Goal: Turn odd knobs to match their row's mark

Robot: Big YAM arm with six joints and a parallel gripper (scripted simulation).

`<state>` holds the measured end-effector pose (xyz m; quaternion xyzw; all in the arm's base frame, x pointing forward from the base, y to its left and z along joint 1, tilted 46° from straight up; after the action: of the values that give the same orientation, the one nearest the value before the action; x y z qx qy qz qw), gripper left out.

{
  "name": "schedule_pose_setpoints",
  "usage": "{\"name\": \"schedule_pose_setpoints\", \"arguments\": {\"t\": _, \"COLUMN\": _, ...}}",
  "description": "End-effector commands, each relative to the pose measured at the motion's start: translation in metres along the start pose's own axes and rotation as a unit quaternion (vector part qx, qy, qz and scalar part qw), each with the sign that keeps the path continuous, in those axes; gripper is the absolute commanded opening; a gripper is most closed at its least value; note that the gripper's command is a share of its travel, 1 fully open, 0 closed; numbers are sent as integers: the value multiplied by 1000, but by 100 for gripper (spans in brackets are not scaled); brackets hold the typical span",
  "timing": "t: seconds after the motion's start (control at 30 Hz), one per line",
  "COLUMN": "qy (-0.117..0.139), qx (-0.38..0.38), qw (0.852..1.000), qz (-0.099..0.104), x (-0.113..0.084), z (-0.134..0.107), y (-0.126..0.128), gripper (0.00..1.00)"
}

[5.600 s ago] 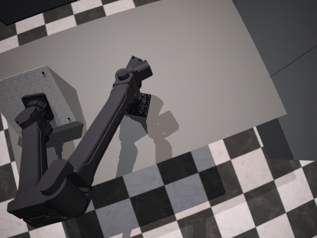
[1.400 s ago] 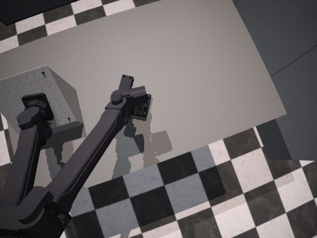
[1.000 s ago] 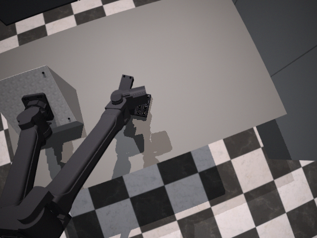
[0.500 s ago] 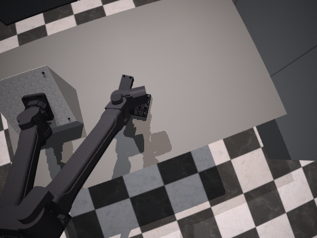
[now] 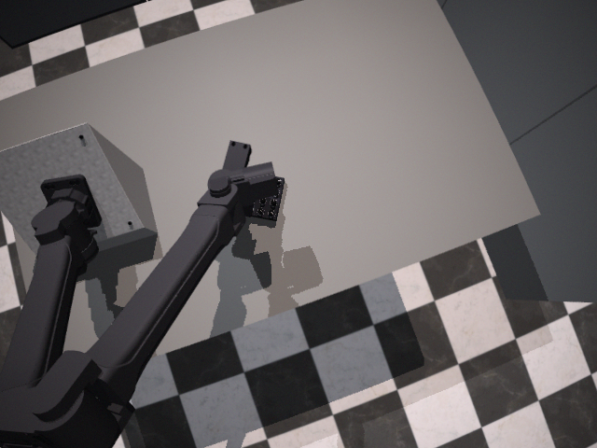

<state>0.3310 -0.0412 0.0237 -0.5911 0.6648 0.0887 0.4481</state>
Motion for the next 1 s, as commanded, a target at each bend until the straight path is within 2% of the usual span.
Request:
{"name": "schedule_pose_setpoints", "arguments": {"t": 0.0, "qy": -6, "qx": 10, "qw": 1000, "qz": -6, "x": -1, "z": -5, "y": -5, "gripper": 19}}
{"name": "schedule_pose_setpoints", "arguments": {"t": 0.97, "qy": -8, "qx": 12, "qw": 1000, "qz": -9, "x": -3, "z": -6, "y": -8, "gripper": 19}}
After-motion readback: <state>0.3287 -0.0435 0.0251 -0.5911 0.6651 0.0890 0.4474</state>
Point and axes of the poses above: the point where the finger pads meet when closed, its own x axis out along the fingers, its own y axis across the jaws, z = x × y, the point moved 7 cm from there along -x, back along the fingers, and after that the axes turned 6 degrees about x, right-handed, at the moved point
